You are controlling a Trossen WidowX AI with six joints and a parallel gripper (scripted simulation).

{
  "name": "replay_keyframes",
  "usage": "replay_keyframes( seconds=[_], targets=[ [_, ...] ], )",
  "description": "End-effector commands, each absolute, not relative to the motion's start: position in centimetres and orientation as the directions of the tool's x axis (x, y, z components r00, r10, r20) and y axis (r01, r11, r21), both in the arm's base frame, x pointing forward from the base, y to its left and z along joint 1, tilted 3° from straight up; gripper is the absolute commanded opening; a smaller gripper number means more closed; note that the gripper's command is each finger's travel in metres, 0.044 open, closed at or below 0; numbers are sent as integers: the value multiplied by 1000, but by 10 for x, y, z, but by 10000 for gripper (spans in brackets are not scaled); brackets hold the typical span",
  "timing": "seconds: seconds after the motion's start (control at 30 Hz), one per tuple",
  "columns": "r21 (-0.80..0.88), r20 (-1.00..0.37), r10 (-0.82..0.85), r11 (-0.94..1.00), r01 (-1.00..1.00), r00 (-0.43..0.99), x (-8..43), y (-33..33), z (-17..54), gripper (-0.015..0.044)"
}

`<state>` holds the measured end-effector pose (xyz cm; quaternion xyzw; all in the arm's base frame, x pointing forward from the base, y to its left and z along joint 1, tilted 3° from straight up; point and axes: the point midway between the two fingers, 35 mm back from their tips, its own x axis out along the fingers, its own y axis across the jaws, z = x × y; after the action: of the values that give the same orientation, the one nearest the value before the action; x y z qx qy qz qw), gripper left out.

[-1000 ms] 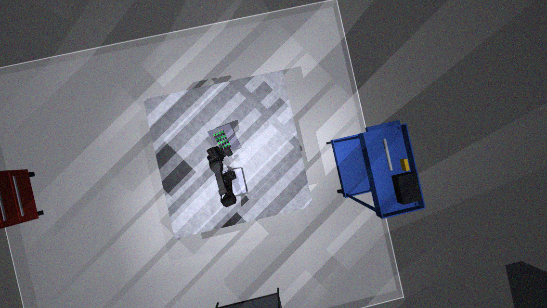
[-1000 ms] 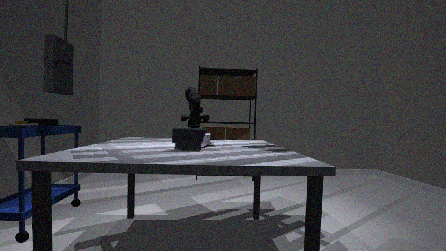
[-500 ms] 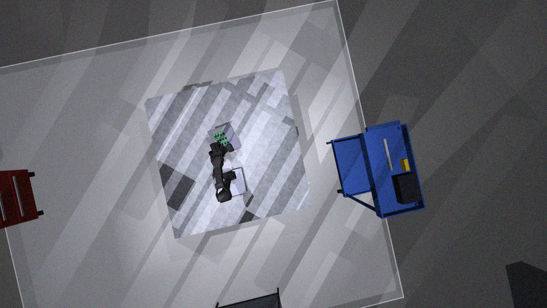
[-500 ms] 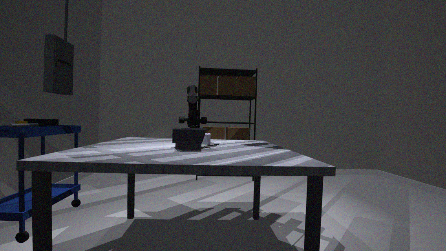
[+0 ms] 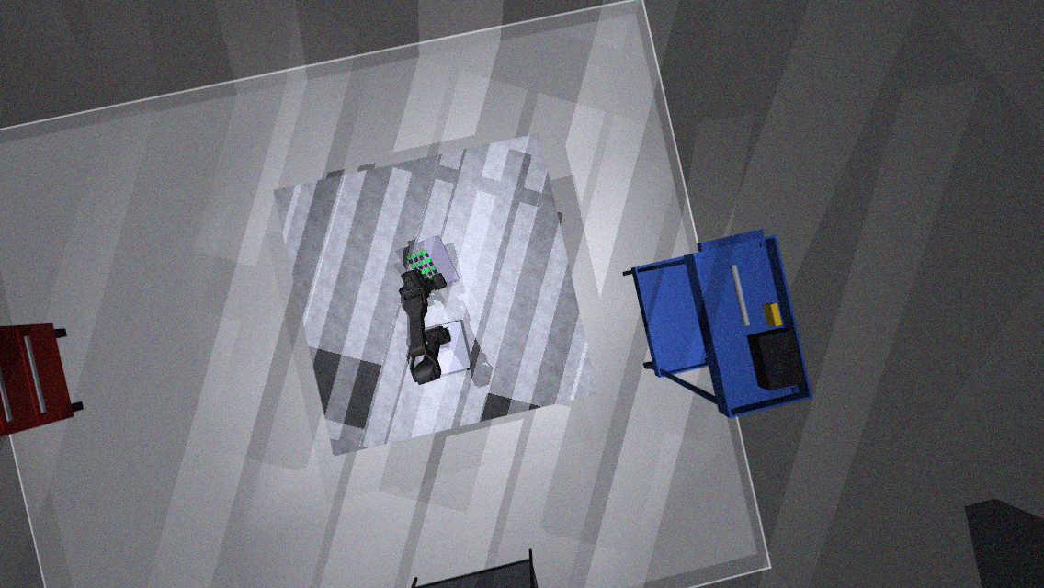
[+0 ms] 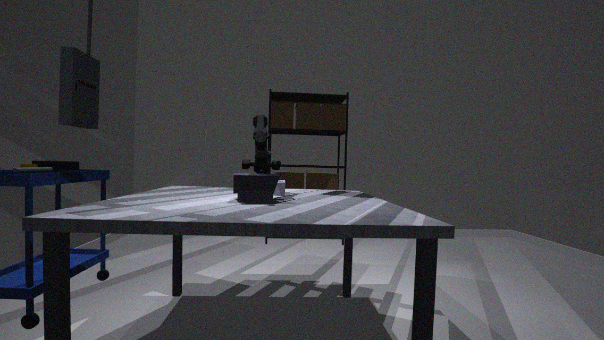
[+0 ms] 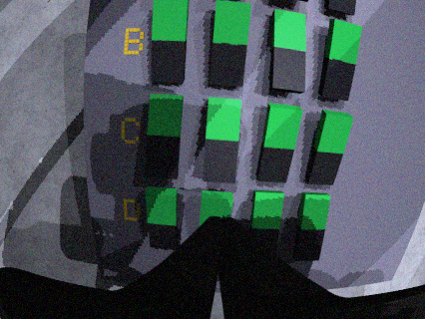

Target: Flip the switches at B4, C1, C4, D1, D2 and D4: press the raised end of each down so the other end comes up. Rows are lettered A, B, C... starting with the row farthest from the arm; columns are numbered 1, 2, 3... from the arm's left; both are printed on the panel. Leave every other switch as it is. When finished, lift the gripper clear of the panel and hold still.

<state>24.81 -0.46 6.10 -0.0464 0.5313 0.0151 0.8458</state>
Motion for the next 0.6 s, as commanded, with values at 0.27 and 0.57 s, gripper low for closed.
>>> replay_keyframes(
  seconds=[0.27,0.57],
  targets=[
    [-61,-904,-21,995,-82,427,253,-4,45,0],
    [-61,-904,-21,995,-82,427,253,-4,44,0]
  ],
)
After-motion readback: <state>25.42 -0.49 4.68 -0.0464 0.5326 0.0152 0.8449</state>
